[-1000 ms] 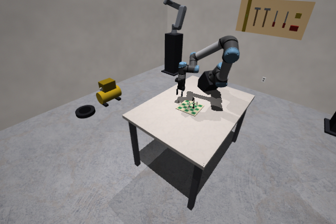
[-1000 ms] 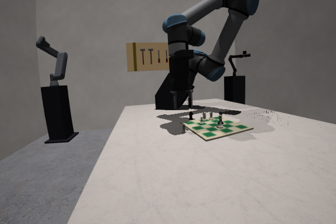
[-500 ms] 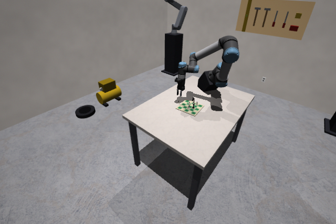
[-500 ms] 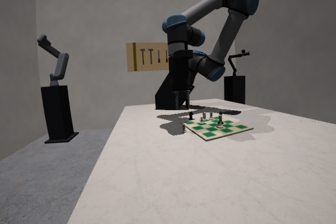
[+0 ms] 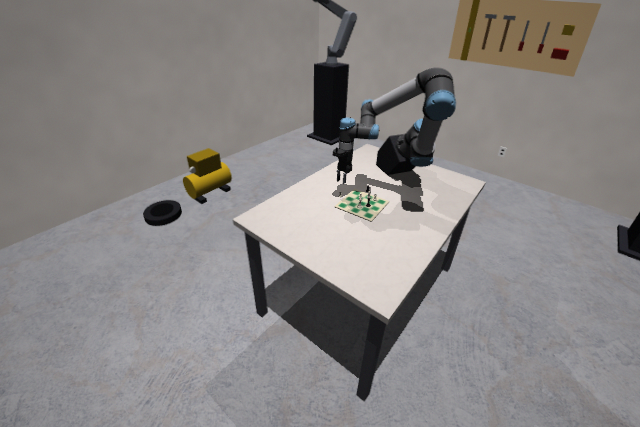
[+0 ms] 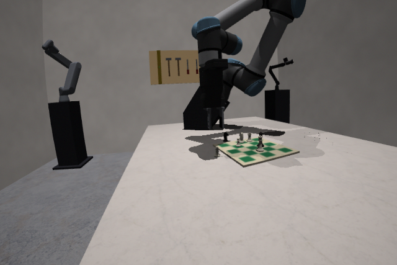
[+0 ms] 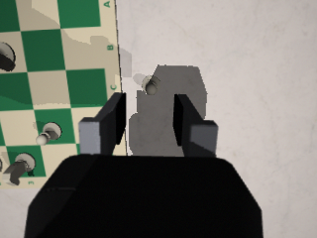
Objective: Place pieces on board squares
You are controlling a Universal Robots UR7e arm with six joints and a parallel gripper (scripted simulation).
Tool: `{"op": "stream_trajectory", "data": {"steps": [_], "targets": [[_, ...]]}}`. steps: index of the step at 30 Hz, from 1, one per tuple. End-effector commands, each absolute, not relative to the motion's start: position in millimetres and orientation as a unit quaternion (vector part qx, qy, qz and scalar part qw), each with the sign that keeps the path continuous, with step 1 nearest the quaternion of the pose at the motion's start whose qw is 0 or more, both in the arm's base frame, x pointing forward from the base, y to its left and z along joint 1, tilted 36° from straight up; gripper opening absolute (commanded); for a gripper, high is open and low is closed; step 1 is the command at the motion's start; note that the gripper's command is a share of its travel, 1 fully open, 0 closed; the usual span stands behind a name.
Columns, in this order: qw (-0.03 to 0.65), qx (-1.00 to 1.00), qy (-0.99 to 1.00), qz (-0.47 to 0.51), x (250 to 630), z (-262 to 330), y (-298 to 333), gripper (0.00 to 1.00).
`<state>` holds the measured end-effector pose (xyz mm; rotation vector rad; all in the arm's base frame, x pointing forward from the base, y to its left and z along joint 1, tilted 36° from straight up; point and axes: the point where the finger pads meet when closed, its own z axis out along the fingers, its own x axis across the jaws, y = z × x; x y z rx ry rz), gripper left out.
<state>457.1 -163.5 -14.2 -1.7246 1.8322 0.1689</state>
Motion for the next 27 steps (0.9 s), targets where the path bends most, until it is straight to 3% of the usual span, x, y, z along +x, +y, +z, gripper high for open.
{"op": "stream_trajectory", "data": {"steps": [1,27], "targets": [[0.305,-0.651,0.692,0.063,457.3,-13.9,-164.0,0.68],[0.305,-0.651,0.692,0.063,459.7,-19.1,-160.9,0.68]]}}
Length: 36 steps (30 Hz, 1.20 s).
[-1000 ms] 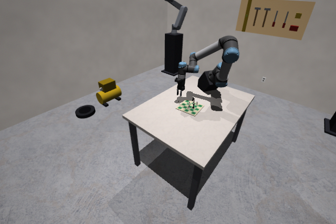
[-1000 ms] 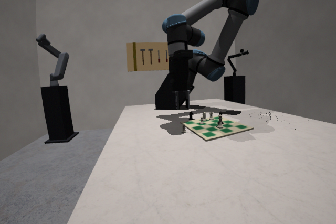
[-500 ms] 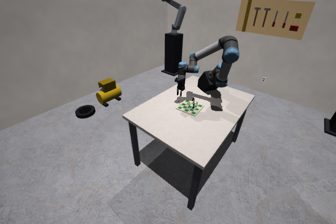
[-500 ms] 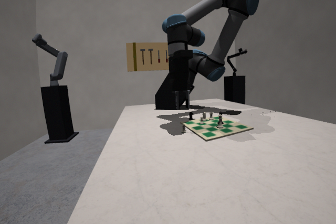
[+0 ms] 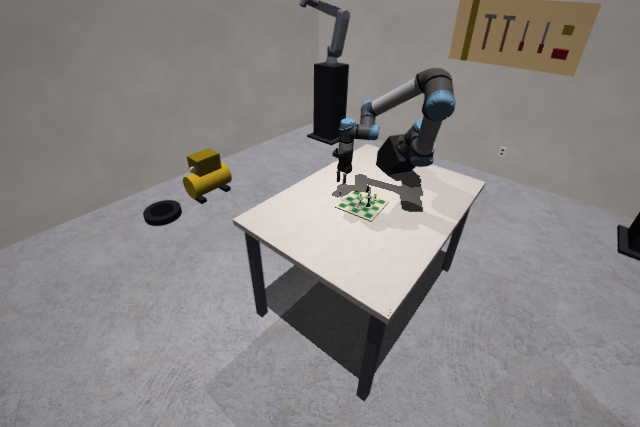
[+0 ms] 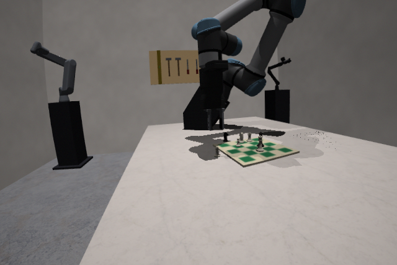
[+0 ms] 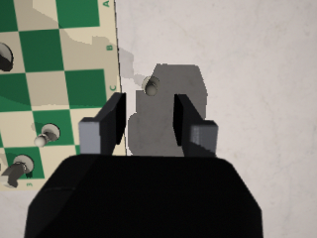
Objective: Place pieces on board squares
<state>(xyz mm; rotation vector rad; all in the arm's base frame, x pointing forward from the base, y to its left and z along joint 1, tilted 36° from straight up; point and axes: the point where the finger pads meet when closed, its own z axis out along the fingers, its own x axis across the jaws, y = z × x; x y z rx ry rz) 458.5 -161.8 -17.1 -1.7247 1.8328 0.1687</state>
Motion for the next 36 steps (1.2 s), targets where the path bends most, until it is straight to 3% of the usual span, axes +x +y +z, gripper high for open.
{"op": "stream_trajectory", "data": {"steps": [1,36], "targets": [[0.305,-0.651,0.692,0.063,460.0,-19.9,-160.4,0.68],[0.305,-0.651,0.692,0.063,475.6,-53.3,-140.1,0.68]]}}
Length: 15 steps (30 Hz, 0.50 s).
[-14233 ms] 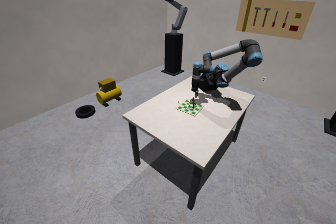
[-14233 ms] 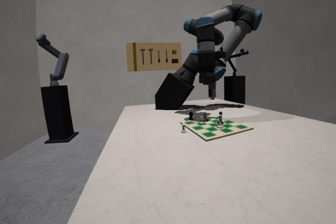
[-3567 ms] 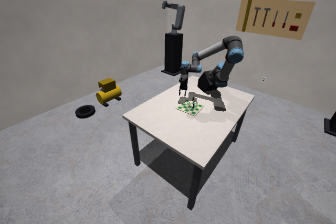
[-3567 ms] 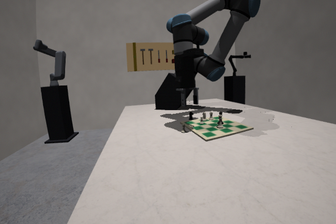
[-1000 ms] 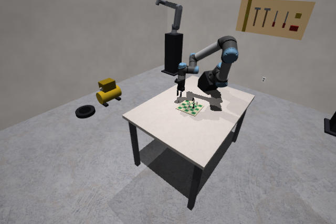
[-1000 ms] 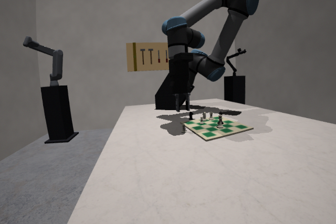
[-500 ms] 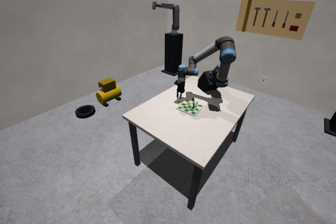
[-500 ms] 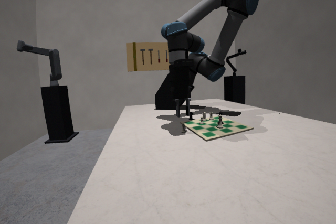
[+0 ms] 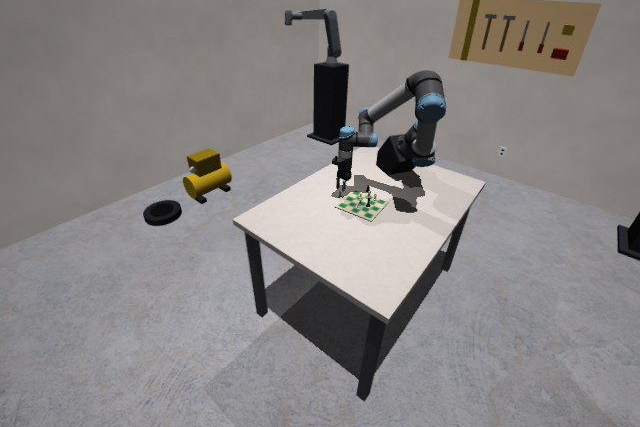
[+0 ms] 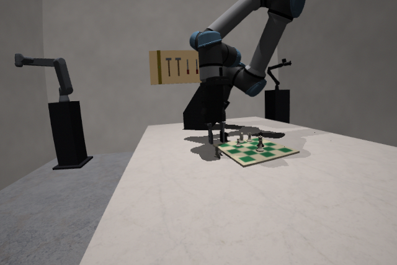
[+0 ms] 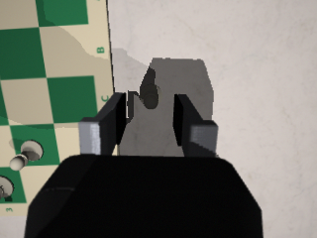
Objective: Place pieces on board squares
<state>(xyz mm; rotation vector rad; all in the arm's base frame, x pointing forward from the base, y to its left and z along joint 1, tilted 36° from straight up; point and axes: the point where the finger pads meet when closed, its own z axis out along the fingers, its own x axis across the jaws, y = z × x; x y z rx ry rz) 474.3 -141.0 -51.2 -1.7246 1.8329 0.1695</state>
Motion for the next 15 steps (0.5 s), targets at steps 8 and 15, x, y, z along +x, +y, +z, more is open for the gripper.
{"op": "stream_trajectory", "data": {"steps": [8,15], "targets": [[0.305,-0.651,0.692,0.063,476.6,-55.5,-138.8,0.68],[0.305,-0.651,0.692,0.063,476.7,-55.7,-138.7,0.68]]}}
